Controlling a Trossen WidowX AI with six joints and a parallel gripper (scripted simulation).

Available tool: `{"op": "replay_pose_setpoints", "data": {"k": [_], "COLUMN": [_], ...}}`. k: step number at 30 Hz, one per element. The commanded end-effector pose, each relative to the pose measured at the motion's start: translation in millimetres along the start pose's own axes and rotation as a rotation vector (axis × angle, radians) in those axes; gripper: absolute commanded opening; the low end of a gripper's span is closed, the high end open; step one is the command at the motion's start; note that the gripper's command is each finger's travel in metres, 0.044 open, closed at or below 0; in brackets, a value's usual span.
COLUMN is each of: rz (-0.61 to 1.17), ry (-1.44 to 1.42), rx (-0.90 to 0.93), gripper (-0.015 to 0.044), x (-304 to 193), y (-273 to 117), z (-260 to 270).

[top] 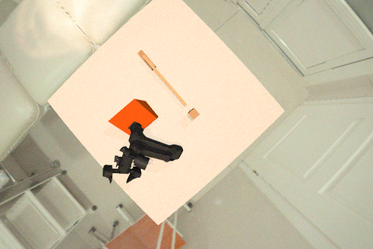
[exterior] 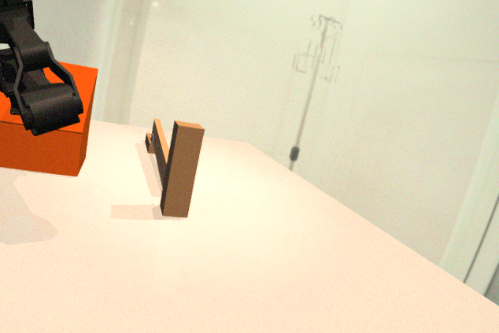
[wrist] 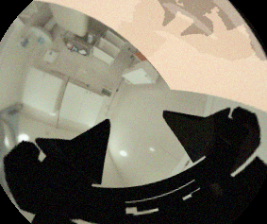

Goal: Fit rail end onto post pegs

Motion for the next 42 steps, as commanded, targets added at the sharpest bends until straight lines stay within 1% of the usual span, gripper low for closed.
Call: {"op": "replay_pose_setpoints", "data": {"k": [1,2,6,12,18,24,28,33,37,42], "rz": [0.003,0.013,0.095,0.252,0.441,0.669,0.841,1.068,1.257,1.506], "ry": [0.009,0.034,0.224,0.495,0.729,0.934,1.051,1.174,1.254,1.332], "rx": [0.008,0.034,0.235,0.562,0.891,1.230,1.459,1.743,1.970,2.252], "gripper": [0.0426,0.0440,0.0440,0.0440,0.0440,0.0440,0.0440,0.0440,0.0440,0.0440], "x": [-1,-3,-15,-24,-18,-1,16,43,67,98], "y": [0,-1,-14,-55,-119,-201,-261,-335,-389,-446], "z": [2,8,55,126,181,215,221,209,184,135]}}
Point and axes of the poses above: the point midway between the two fingers, 35 mm back from their tips, its own y axis out along the fingers, its own z axis across the jaws, x = y × z, the point moved 2 cm from there along -y, back along the fingers, and after that the axes turned 9 degrees about -y, right-handed, at the moved point
